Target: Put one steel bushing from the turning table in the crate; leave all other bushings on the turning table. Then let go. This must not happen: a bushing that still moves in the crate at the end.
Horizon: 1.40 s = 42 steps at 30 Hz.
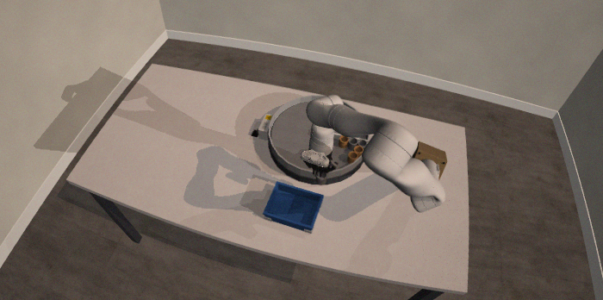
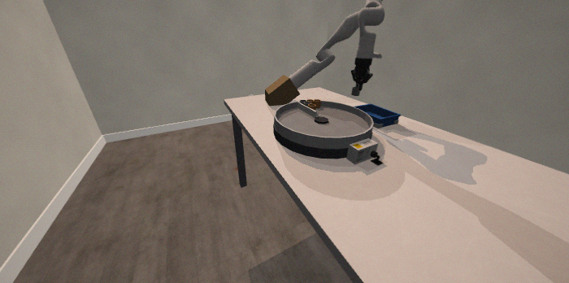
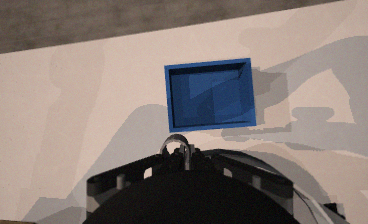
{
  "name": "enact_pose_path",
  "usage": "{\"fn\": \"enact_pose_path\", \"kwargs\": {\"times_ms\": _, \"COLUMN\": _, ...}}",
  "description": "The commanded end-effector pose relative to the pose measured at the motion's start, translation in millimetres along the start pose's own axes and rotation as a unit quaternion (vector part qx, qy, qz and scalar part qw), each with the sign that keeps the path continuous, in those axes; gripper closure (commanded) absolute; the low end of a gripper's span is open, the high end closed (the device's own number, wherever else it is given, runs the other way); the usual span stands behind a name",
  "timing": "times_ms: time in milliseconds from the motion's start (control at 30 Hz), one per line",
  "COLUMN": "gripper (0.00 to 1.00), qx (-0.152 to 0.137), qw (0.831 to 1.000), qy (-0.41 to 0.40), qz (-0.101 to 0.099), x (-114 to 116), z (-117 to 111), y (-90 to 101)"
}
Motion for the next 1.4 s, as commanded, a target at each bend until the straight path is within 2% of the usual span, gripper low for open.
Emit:
{"fn": "enact_pose_path", "kwargs": {"times_ms": 0, "gripper": 1.00, "qx": -0.005, "qw": 1.000, "qy": 0.003, "qz": 0.002, "x": 1.3, "z": -1.3, "y": 1.9}}
{"fn": "enact_pose_path", "kwargs": {"times_ms": 200, "gripper": 1.00, "qx": -0.005, "qw": 1.000, "qy": 0.003, "qz": 0.002, "x": 1.3, "z": -1.3, "y": 1.9}}
{"fn": "enact_pose_path", "kwargs": {"times_ms": 367, "gripper": 1.00, "qx": -0.004, "qw": 1.000, "qy": 0.003, "qz": 0.001, "x": 21.3, "z": -52.0, "y": 1.4}}
{"fn": "enact_pose_path", "kwargs": {"times_ms": 767, "gripper": 1.00, "qx": -0.004, "qw": 1.000, "qy": 0.003, "qz": 0.001, "x": 21.3, "z": -52.0, "y": 1.4}}
{"fn": "enact_pose_path", "kwargs": {"times_ms": 933, "gripper": 1.00, "qx": -0.005, "qw": 1.000, "qy": 0.003, "qz": 0.002, "x": 21.5, "z": -51.9, "y": -20.8}}
{"fn": "enact_pose_path", "kwargs": {"times_ms": 1333, "gripper": 1.00, "qx": -0.005, "qw": 1.000, "qy": 0.003, "qz": 0.002, "x": 21.5, "z": -51.9, "y": -20.8}}
{"fn": "enact_pose_path", "kwargs": {"times_ms": 1367, "gripper": 1.00, "qx": -0.005, "qw": 1.000, "qy": 0.004, "qz": 0.002, "x": 21.5, "z": -51.9, "y": -25.1}}
Point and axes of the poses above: the point where the finger pads meet when closed, its own y axis back along the fingers, its own x axis across the jaws, z = x × y, the point moved 4 cm from there along y, back along the fingers, and after that the axes turned 10 degrees about y, right-handed, at the moved point
